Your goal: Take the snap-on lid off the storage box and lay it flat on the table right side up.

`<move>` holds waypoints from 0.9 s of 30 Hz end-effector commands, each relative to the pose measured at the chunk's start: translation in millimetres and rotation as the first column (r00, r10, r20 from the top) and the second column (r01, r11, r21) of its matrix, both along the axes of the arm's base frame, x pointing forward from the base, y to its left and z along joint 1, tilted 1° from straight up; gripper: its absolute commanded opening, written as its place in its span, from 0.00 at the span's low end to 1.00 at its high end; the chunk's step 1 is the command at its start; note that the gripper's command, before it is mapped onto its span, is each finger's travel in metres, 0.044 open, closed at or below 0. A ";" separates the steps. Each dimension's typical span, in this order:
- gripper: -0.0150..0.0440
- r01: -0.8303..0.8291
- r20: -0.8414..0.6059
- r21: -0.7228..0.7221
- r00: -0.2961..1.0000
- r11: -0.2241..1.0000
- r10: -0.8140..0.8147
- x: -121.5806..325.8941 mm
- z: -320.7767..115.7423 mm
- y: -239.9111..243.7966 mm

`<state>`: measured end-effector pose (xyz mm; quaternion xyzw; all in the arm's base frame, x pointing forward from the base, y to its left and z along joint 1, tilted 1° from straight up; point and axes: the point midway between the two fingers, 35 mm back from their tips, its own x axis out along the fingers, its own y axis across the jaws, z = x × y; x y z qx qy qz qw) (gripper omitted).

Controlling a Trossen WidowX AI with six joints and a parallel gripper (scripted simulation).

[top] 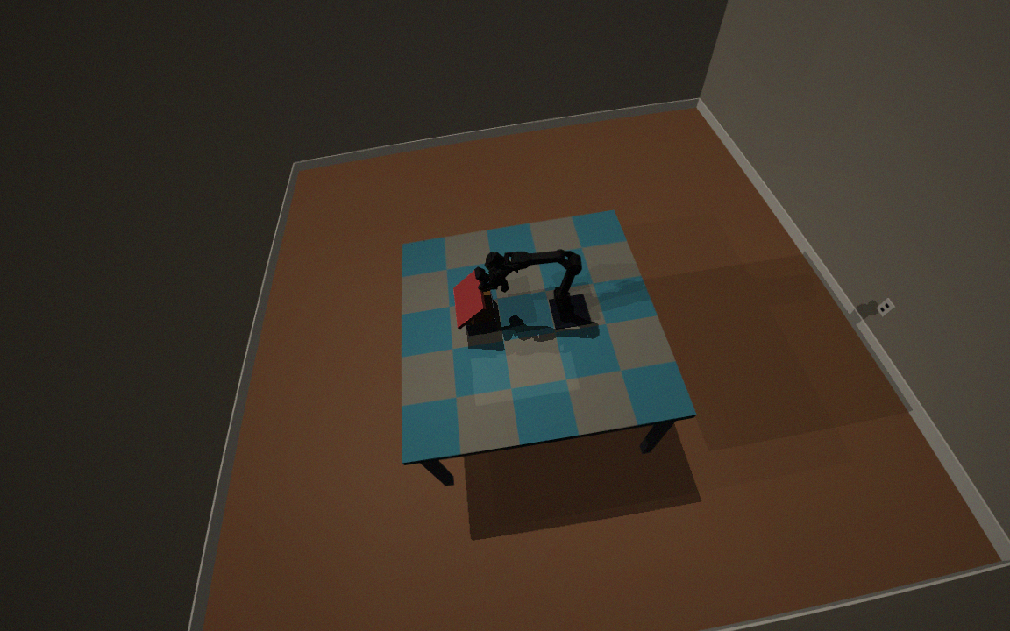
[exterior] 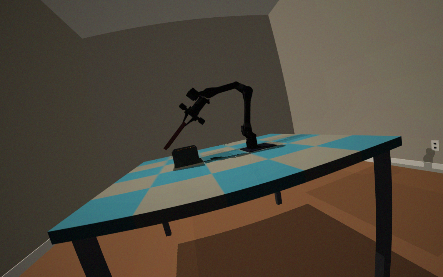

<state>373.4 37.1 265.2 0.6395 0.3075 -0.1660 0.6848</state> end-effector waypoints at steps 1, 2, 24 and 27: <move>0.25 0.003 0.017 0.002 1.000 1.000 -0.003 0.8 1.2 -3.2; 0.25 0.003 0.017 0.001 1.000 1.000 -0.003 0.5 -0.8 -6.2; 0.25 0.003 0.017 -0.002 1.000 1.000 -0.003 3.2 -2.1 -50.4; 0.25 0.003 0.017 -0.003 1.000 1.000 -0.003 3.5 -2.2 -56.4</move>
